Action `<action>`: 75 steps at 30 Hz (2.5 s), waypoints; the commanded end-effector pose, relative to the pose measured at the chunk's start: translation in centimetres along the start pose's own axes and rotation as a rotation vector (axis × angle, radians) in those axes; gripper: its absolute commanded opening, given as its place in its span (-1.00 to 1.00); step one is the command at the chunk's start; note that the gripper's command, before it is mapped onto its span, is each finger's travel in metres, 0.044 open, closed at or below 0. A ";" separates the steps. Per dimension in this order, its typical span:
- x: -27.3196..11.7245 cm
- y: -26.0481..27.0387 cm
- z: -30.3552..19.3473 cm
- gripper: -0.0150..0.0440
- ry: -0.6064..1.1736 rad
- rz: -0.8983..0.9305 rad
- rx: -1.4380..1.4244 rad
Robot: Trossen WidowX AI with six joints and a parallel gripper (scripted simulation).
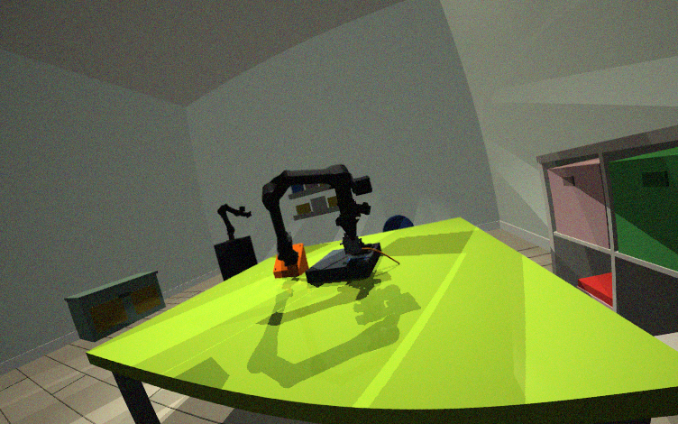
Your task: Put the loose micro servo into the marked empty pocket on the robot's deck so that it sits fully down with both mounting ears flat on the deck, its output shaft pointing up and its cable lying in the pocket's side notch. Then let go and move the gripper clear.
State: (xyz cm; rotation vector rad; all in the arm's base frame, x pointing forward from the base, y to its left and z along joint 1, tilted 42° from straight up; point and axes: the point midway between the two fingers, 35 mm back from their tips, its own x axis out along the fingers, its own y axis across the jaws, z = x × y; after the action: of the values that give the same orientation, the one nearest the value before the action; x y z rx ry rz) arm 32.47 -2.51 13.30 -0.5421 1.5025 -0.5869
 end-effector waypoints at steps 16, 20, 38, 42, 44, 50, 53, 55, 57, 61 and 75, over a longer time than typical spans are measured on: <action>0.3 -0.2 0.8 -0.49 -0.007 -0.004 0.109; 0.9 -0.2 0.7 -0.49 -0.007 -0.005 0.109; 1.8 -0.3 0.8 -0.49 -0.007 -0.005 0.109; 1.8 -0.3 0.8 -0.49 -0.007 -0.005 0.109; 1.9 -0.3 0.8 -0.49 -0.007 -0.005 0.109; 2.5 -0.3 0.8 -0.49 -0.007 -0.005 0.109; 2.8 -0.3 0.8 -0.49 -0.007 -0.006 0.109; 3.0 -0.3 0.8 -0.49 -0.007 -0.006 0.109; 3.3 -0.3 0.8 -0.49 -0.007 -0.006 0.109; 3.7 -0.3 0.8 -0.49 -0.007 -0.006 0.109; 5.0 -0.3 0.8 -0.49 -0.008 -0.007 0.110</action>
State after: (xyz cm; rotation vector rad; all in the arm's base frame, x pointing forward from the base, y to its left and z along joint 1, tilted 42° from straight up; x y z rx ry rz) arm 33.15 -5.94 9.89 -0.4549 1.4581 -0.6691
